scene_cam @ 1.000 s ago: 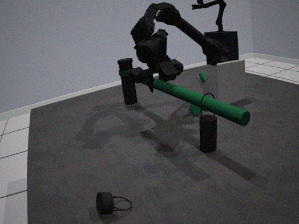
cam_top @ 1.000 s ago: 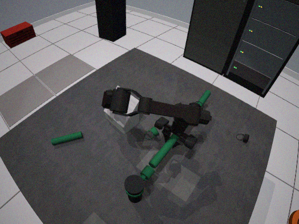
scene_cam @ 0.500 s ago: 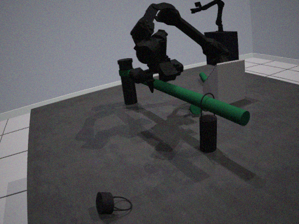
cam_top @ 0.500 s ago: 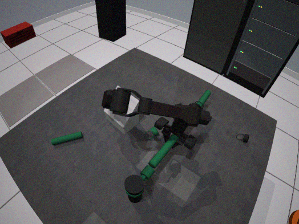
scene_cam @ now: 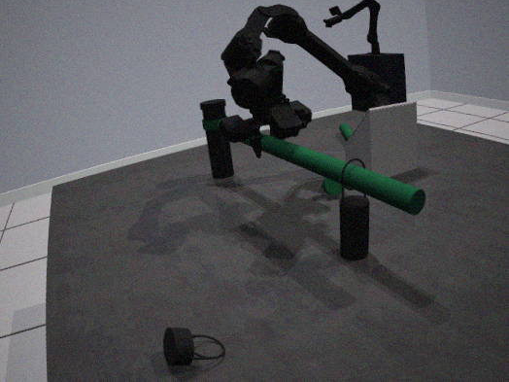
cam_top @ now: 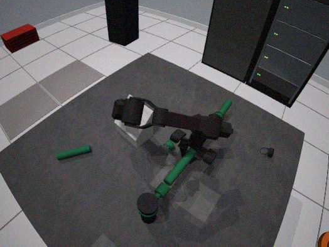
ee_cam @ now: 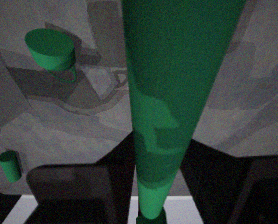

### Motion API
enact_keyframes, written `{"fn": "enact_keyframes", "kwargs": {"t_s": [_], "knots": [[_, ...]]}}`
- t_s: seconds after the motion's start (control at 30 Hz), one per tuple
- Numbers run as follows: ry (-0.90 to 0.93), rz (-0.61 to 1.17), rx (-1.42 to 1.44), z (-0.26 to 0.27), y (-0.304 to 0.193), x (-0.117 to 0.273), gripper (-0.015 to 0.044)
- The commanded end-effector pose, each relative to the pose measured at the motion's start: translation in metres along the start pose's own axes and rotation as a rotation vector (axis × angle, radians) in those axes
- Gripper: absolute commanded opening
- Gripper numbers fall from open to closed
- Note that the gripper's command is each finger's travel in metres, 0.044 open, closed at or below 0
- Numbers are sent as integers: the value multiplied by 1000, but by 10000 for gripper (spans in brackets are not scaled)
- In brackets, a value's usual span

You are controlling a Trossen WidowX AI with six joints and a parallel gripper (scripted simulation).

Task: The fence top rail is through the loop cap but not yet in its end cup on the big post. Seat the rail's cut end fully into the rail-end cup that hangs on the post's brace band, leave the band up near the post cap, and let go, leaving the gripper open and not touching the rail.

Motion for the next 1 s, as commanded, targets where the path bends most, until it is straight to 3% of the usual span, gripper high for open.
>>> {"fn": "enact_keyframes", "kwargs": {"t_s": [0.0,0.97], "knots": [[-10,3,-2,-3,-3,6,0],[-2,2,4,-3,-16,6,0]]}}
Point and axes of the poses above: the point midway between the two fingers, 35 mm back from their tips, its own x axis back along the fingers, its own z axis across the jaws, y = z × x, the point moved 1 cm from there along x, back along the fingers, and after that the axes turned 6 degrees about x, right-handed, at the moved point
